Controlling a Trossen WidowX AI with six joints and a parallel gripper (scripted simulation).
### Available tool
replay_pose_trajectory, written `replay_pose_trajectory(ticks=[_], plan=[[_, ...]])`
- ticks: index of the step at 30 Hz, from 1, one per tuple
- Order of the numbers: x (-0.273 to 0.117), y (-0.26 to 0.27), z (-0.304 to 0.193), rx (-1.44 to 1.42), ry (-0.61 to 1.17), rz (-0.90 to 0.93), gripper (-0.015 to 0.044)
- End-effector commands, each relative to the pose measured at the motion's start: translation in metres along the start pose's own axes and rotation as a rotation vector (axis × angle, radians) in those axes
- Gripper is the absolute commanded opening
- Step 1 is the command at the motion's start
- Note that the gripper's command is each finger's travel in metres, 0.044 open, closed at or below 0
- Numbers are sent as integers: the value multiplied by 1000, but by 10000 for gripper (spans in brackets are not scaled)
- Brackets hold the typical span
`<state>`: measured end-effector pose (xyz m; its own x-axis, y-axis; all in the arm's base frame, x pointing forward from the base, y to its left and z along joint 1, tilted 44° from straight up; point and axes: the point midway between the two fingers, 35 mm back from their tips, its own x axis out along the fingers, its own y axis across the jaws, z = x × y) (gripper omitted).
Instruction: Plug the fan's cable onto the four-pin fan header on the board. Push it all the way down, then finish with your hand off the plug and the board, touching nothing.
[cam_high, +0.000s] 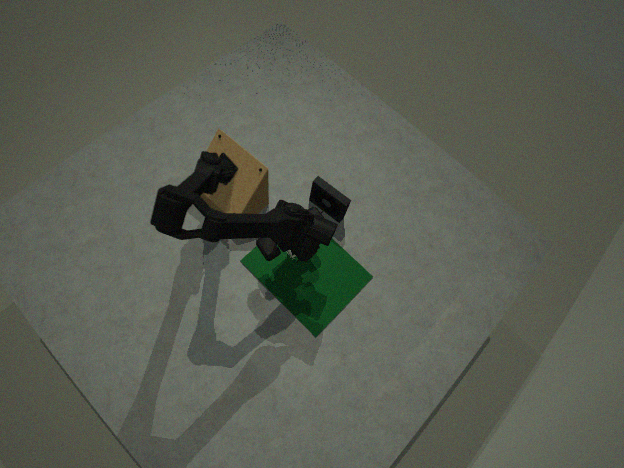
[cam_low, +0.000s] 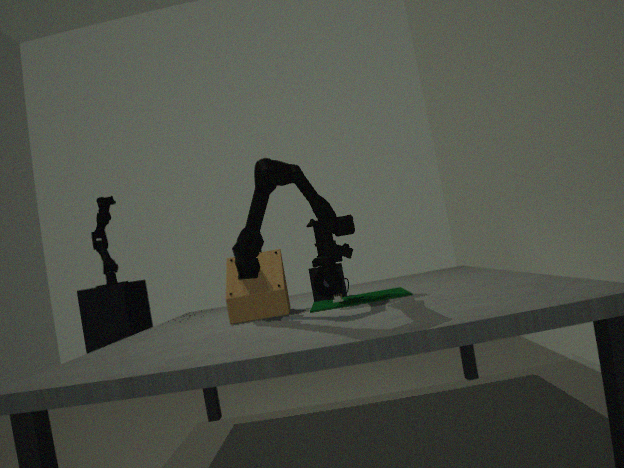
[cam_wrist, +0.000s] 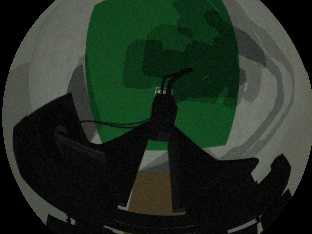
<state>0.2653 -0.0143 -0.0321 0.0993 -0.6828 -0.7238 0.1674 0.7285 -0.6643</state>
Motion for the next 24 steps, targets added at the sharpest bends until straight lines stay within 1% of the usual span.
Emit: replay_pose_trajectory(ticks=[1,24], plan=[[1,0,-1,-8,-3,-3,0],[3,-1,-1,-13,-3,-3,0]])
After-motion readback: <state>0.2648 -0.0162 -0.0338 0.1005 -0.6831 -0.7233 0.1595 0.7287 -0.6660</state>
